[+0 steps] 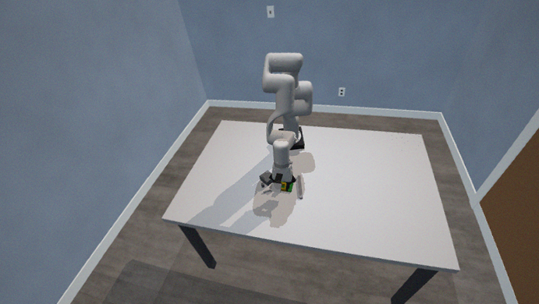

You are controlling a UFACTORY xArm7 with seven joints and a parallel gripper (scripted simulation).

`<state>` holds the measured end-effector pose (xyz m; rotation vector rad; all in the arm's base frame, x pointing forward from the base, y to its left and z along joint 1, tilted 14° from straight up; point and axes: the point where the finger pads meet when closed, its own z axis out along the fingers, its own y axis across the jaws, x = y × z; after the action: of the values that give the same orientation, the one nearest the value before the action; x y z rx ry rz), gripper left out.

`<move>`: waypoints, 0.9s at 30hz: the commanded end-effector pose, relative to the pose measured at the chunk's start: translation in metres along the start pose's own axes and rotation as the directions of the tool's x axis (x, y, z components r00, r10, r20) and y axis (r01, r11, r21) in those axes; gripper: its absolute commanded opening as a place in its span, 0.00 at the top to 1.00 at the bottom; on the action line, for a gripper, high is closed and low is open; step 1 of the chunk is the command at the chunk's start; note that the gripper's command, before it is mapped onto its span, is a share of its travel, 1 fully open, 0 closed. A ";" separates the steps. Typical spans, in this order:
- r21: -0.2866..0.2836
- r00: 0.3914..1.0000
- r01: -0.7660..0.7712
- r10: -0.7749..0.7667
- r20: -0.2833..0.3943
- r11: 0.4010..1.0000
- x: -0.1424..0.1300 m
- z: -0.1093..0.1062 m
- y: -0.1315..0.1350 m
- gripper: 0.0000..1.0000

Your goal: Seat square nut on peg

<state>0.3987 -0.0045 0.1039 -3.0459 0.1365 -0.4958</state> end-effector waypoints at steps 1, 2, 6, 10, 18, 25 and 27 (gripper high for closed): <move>-0.001 0.999 0.000 0.000 -0.033 1.000 0.002 -0.001 0.000 1.00; -0.001 0.999 -0.001 0.000 -0.039 1.000 0.002 -0.001 0.000 1.00; -0.001 0.998 -0.001 0.001 -0.067 1.000 0.002 -0.001 0.000 1.00; 0.000 0.996 -0.001 0.000 -0.094 1.000 0.002 -0.002 0.000 1.00; 0.002 0.991 0.000 0.000 -0.133 1.000 0.002 -0.003 0.000 1.00; 0.005 0.985 0.001 0.000 -0.171 1.000 0.001 -0.005 -0.001 1.00; 0.006 0.984 0.001 0.000 -0.180 1.000 0.001 -0.006 -0.001 1.00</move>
<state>0.3976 -0.0041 0.1078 -3.0008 0.1417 -0.7351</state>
